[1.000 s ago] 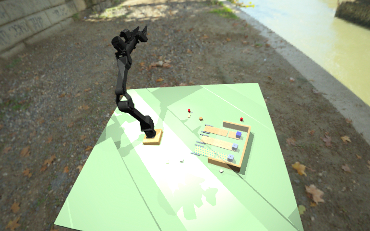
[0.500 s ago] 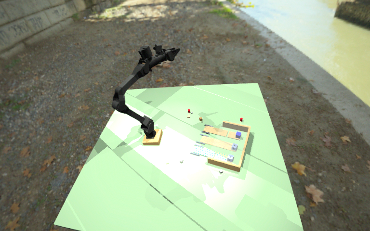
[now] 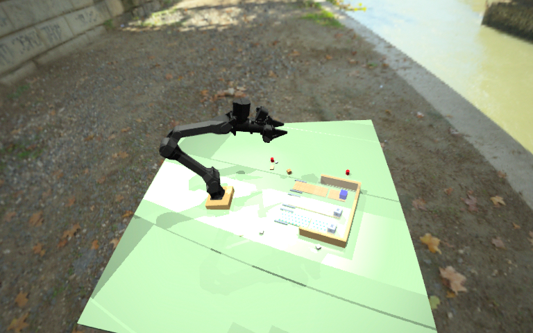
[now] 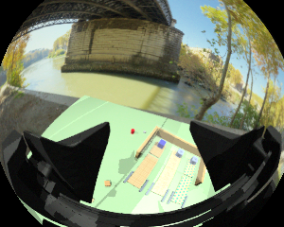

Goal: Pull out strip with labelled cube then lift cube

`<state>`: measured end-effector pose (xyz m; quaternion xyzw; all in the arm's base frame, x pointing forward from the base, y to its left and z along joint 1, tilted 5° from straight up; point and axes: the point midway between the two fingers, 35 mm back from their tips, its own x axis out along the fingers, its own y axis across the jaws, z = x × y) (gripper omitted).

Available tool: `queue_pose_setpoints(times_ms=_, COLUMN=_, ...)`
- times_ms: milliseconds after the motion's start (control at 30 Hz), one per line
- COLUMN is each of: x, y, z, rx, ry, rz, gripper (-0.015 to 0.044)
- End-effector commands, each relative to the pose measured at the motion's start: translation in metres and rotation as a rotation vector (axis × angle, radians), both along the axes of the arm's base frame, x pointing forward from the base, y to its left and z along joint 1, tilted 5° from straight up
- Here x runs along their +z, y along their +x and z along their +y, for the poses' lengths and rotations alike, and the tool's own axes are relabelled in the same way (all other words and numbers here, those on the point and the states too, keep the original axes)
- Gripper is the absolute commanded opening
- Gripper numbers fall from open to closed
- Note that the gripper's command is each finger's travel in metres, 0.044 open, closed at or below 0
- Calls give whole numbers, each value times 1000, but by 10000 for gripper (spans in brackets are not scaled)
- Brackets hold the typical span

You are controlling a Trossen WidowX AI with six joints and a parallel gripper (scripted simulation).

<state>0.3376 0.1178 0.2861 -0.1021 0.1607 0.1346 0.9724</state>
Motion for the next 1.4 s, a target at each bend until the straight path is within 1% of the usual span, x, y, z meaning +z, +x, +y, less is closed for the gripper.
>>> queue_pose_setpoints(times_ms=0, x=-44, y=1, z=-47, rx=-122, ry=22, rz=119, gripper=400)
queue_pose_setpoints(times_ms=167, x=-104, y=-13, z=-109, rx=-304, ry=76, rz=292, gripper=400)
queue_pose_setpoints(times_ms=233, x=-120, y=-20, z=-124, rx=-353, ry=97, rz=337, gripper=400)
queue_pose_setpoints(times_ms=467, x=-122, y=-21, z=-126, rx=-359, ry=100, rz=342, gripper=400)
queue_pose_setpoints(times_ms=567, x=-126, y=-13, z=-125, rx=-371, ry=107, rz=411, gripper=321)
queue_pose_setpoints(times_ms=767, x=-149, y=15, z=-123, rx=-430, ry=127, rz=684, gripper=164)
queue_pose_setpoints(times_ms=967, x=-182, y=38, z=-120, rx=-504, ry=131, rz=955, gripper=6)
queue_pose_setpoints(times_ms=1200, x=-227, y=49, z=-112, rx=-608, ry=110, rz=1258, gripper=0)
queue_pose_setpoints(times_ms=1367, x=-232, y=49, z=-111, rx=-619, ry=107, rz=1286, gripper=0)
